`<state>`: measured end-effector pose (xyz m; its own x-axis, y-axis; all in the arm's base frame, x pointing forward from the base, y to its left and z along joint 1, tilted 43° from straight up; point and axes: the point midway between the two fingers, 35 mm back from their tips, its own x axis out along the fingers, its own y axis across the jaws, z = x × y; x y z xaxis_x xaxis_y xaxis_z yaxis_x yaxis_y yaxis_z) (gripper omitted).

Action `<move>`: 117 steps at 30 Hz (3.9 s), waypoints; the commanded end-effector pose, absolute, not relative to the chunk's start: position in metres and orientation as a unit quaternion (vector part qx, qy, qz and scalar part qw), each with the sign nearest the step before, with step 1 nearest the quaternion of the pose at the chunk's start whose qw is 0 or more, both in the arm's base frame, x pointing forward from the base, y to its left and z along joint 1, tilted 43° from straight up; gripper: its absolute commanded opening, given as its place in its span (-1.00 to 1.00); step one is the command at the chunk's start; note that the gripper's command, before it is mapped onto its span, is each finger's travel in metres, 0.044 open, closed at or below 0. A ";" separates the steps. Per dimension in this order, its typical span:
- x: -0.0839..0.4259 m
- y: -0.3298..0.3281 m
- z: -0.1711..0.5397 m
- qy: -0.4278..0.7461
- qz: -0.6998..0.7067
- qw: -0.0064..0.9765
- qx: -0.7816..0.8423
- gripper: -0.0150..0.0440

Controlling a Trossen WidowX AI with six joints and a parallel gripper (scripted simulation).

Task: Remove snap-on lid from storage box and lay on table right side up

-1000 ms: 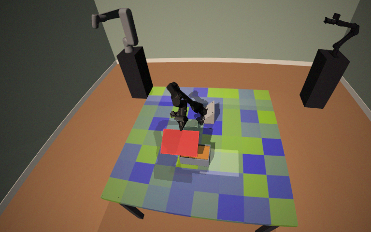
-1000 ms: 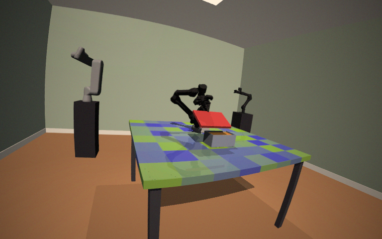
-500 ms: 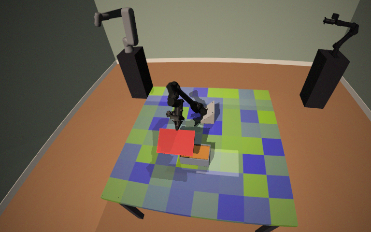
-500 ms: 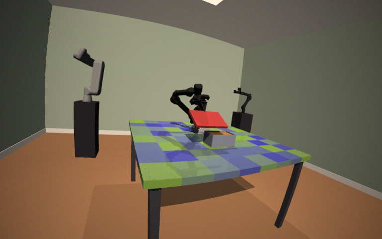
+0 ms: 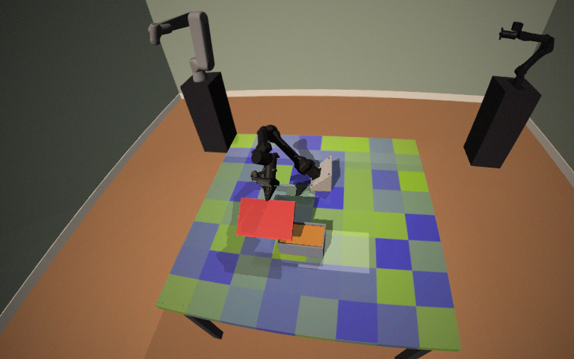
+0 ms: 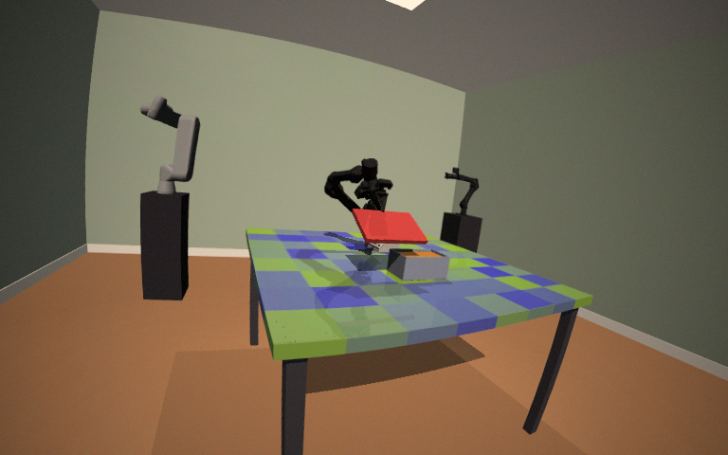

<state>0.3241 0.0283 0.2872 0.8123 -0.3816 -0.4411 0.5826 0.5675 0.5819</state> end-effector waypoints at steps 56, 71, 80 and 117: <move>0.314 -0.058 0.378 0.123 -0.265 0.877 0.381 -0.49; 0.314 -0.065 0.370 0.123 -0.265 0.878 0.380 -0.49; 0.314 -0.070 0.364 0.122 -0.265 0.878 0.380 -0.49; 0.317 -0.090 0.343 0.121 -0.264 0.878 0.379 -0.49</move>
<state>0.3177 -0.0905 0.3404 0.8190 -0.3818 -0.4284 0.5737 0.5641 0.5939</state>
